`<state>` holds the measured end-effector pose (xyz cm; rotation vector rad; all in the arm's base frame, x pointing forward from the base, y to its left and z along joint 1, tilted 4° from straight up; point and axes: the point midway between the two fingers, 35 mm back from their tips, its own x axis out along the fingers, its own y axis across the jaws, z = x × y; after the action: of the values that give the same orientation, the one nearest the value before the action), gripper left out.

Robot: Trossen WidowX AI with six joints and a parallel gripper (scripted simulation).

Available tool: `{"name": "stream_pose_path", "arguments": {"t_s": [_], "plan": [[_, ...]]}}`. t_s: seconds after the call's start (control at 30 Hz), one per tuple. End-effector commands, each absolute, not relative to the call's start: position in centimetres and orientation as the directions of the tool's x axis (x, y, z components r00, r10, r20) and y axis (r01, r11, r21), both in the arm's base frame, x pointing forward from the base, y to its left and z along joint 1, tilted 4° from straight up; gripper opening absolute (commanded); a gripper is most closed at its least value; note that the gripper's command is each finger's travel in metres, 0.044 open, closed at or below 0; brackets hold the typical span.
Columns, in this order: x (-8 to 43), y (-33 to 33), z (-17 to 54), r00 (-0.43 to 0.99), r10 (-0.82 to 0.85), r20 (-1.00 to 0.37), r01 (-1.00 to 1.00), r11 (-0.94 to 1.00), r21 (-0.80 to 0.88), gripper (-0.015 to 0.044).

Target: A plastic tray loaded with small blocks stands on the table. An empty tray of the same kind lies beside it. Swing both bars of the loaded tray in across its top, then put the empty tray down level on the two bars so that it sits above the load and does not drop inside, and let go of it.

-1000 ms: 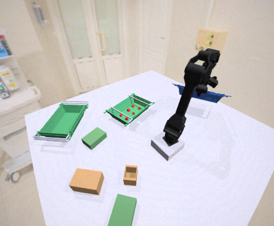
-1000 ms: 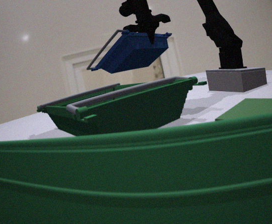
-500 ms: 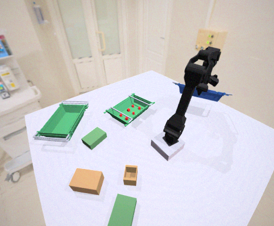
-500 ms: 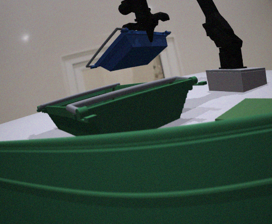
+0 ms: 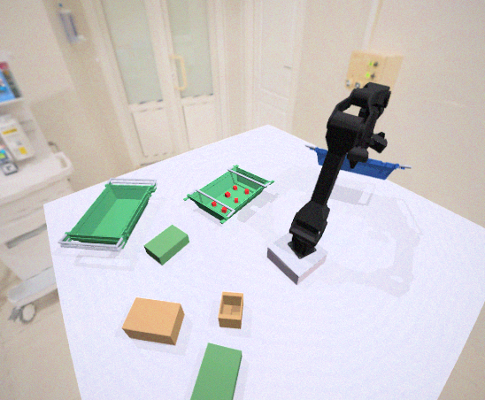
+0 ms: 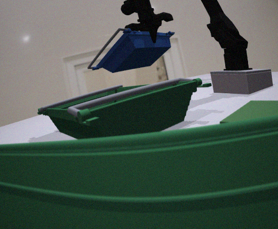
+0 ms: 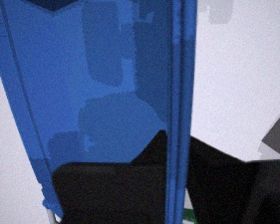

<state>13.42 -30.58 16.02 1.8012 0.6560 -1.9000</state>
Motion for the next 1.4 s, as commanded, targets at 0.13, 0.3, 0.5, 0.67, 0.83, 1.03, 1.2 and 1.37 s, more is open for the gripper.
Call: {"name": "stream_pose_path", "arguments": {"t_s": [0.13, 0.3, 0.5, 0.67, 0.83, 1.03, 1.2, 1.37], "plan": [[15.6, -29.9, 16.5, -0.041, -0.014, -0.999, 0.66, -0.751, -0.017, 0.0], [17.4, -28.9, 16.5, -0.038, -0.014, -0.999, 0.705, -0.709, -0.017, 0.0], [19.5, -27.5, 16.5, -0.034, -0.013, -0.999, 0.757, -0.654, -0.017, 0.0], [21.1, -26.3, 16.5, -0.031, -0.013, -0.999, 0.796, -0.605, -0.017, 0.0], [22.7, -24.9, 16.4, -0.028, -0.012, -1.0, 0.832, -0.554, -0.017, 0.0], [24.4, -23.2, 16.4, -0.025, -0.01, -1.0, 0.872, -0.49, -0.017, 0.0], [25.8, -21.6, 16.4, -0.023, -0.008, -1.0, 0.901, -0.434, -0.017, 0.0], [27.1, -20.0, 16.3, -0.021, -0.007, -1.0, 0.926, -0.377, -0.017, 0.0]]}}
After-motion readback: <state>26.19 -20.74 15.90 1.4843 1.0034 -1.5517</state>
